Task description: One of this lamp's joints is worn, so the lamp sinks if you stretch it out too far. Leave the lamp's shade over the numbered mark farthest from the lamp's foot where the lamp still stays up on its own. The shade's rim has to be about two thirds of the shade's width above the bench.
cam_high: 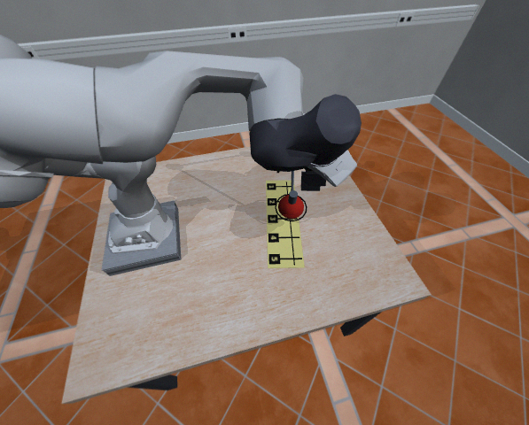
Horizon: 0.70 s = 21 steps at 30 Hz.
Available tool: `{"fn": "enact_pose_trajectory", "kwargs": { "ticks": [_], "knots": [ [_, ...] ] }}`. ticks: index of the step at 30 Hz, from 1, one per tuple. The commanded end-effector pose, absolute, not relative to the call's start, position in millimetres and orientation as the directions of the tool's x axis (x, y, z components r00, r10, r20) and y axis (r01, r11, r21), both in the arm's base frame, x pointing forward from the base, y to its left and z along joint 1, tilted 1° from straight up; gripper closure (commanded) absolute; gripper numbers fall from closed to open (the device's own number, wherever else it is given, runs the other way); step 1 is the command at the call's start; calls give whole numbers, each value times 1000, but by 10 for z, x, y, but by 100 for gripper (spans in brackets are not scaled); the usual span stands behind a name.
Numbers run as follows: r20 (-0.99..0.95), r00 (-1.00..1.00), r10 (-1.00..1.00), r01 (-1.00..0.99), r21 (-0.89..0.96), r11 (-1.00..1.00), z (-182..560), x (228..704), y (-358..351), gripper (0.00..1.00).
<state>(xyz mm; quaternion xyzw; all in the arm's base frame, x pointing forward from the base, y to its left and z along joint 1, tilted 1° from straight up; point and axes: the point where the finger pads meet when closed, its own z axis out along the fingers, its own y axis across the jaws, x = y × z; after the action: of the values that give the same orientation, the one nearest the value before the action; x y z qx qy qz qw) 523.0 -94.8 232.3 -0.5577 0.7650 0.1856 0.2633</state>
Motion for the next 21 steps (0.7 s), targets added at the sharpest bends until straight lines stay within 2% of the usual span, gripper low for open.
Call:
{"fn": "enact_pose_trajectory", "kwargs": {
  "ticks": [1,21],
  "knots": [
    [-611,-237,-756,-952,-7,305,2322,5220,-931,0],
    [-610,-239,-755,-950,-12,311,2308,5244,-938,0]
  ]
}}
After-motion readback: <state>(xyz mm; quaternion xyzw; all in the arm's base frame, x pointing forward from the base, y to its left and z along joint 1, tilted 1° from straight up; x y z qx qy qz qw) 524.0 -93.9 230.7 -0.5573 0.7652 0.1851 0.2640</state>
